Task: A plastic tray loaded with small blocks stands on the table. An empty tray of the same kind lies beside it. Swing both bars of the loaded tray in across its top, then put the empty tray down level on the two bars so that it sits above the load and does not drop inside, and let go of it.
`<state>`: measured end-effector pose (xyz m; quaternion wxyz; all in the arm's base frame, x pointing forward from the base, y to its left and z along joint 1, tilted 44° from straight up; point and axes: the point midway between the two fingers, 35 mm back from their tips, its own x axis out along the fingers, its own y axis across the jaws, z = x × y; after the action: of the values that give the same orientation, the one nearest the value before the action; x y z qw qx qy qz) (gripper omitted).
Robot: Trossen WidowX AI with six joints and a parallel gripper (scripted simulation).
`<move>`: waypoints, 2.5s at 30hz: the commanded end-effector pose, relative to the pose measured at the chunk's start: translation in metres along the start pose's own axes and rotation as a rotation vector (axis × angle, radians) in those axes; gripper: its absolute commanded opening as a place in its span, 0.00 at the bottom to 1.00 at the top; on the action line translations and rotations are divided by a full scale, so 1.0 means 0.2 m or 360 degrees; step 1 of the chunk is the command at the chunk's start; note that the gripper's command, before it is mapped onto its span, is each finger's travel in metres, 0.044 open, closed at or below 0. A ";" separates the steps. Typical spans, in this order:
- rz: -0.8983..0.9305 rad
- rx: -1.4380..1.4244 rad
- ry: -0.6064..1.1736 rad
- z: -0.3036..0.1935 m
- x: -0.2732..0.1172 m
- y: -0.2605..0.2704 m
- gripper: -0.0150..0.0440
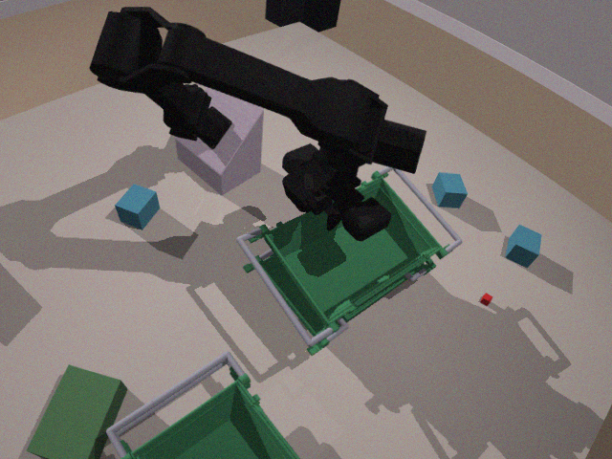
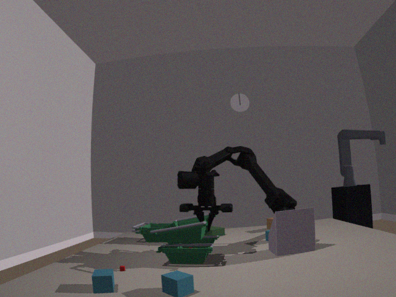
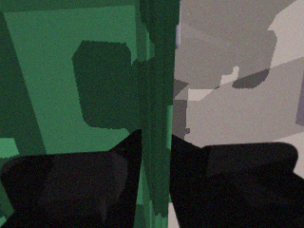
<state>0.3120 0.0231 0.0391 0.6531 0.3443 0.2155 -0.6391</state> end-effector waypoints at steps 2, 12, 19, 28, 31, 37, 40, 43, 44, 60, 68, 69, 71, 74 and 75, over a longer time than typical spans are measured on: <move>-0.0068 -0.0014 0.0001 0.01 0.05 -0.04 0.25; -0.0006 -0.0001 0.0000 0.00 0.01 0.00 0.25; -0.0061 -0.0013 0.0000 0.01 0.08 -0.04 0.25; -0.0068 -0.0014 0.0000 0.01 0.08 -0.05 0.25; -0.0068 -0.0014 0.0000 0.01 0.08 -0.05 0.25; -0.0068 -0.0014 0.0000 0.01 0.08 -0.05 0.25; -0.0068 -0.0014 0.0000 0.01 0.08 -0.05 0.25; -0.0068 -0.0014 0.0000 0.01 0.08 -0.05 0.25; -0.0068 -0.0014 0.0000 0.01 0.08 -0.05 0.25; -0.0068 -0.0014 0.0000 0.01 0.08 -0.05 0.25; -0.0068 -0.0014 0.0000 0.01 0.08 -0.05 0.25; -0.0068 -0.0014 0.0000 0.01 0.08 -0.05 0.25; -0.0068 -0.0014 0.0000 0.01 0.08 -0.05 0.25; -0.0068 -0.0014 0.0000 0.01 0.08 -0.05 0.25; -0.0068 -0.0014 0.0000 0.01 0.08 -0.05 0.25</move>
<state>0.3102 0.0188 0.0334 0.6528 0.3459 0.2161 -0.6384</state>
